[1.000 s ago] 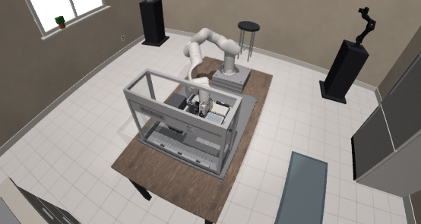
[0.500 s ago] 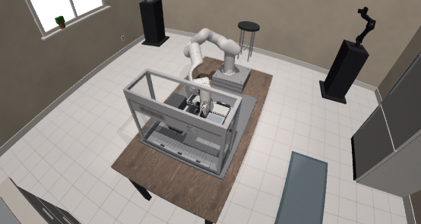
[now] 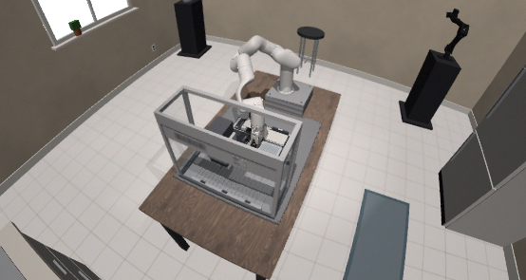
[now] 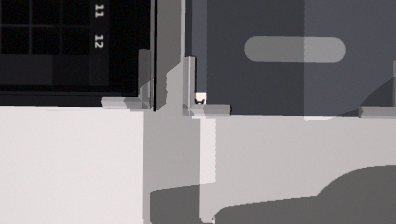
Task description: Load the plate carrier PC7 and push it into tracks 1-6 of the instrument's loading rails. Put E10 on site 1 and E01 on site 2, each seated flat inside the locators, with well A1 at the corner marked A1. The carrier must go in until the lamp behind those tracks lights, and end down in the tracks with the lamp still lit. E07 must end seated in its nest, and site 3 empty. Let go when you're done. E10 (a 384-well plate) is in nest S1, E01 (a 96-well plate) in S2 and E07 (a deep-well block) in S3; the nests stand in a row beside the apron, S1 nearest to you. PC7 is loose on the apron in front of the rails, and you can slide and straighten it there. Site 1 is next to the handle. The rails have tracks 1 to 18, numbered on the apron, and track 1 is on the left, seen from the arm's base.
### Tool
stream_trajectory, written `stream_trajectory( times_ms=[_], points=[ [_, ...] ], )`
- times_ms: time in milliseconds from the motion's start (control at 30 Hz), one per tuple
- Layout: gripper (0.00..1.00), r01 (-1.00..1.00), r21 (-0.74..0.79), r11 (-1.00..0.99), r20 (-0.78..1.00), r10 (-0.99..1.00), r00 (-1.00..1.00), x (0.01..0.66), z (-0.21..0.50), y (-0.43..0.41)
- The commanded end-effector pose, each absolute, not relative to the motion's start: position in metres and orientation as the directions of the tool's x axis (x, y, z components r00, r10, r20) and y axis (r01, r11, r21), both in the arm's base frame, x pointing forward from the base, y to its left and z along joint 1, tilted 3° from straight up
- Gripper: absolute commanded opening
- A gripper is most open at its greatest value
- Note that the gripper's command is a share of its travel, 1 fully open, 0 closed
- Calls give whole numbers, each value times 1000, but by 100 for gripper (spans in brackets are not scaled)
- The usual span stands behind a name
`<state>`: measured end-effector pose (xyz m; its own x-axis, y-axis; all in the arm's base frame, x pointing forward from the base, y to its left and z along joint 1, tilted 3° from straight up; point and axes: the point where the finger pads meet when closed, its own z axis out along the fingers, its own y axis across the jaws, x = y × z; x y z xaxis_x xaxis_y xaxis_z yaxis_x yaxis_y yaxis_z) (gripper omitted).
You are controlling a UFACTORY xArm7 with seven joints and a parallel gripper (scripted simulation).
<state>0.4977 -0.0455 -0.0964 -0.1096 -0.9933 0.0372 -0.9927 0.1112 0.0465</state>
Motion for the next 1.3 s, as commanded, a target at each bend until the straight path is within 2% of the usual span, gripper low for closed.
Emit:
stream_trajectory(
  times_ms=[0, 1267],
  points=[
    [100, -993, 43, 111, 37, -993, -109, 499, -95, -44],
    [100, -993, 43, 111, 37, -993, -109, 501, -96, -27]
  ],
)
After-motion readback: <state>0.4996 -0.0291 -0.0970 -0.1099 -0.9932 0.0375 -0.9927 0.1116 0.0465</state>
